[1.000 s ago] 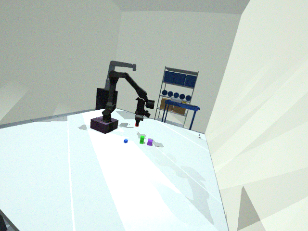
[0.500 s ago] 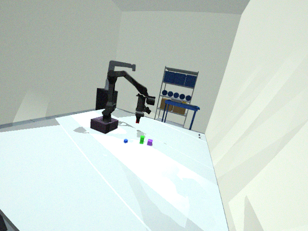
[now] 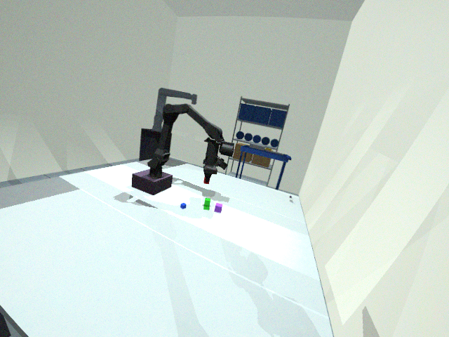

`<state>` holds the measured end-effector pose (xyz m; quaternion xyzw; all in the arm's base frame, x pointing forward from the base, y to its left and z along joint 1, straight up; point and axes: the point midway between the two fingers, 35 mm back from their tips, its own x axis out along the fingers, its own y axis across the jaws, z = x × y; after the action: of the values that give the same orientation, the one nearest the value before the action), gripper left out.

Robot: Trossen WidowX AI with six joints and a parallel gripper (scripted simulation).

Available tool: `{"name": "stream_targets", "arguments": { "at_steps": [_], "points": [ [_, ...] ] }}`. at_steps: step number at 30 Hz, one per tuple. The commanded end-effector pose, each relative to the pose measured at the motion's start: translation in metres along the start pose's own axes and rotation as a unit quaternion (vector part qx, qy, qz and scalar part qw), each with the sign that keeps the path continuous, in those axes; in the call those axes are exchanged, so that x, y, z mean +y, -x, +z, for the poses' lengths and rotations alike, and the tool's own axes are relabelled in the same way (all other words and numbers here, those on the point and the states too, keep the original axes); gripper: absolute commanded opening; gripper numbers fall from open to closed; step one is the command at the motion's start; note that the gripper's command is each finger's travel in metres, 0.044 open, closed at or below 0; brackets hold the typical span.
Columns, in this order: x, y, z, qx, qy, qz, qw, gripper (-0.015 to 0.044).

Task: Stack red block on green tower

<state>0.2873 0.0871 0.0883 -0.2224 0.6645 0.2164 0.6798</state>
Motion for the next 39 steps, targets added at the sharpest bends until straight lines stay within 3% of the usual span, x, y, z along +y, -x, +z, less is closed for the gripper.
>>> {"name": "stream_targets", "arguments": {
  "at_steps": [1, 7, 31, 39],
  "points": [
    [-0.028, 0.000, 0.010, -0.001, 0.001, 0.000, 1.000, 0.0000],
    [-0.058, -0.002, 0.015, -0.001, 0.001, -0.001, 1.000, 0.0000],
    [-0.058, -0.064, 0.017, -0.001, 0.001, -0.001, 1.000, 0.0000],
    [-0.058, -0.064, 0.017, -0.001, 0.001, -0.001, 1.000, 0.0000]
  ]
}}
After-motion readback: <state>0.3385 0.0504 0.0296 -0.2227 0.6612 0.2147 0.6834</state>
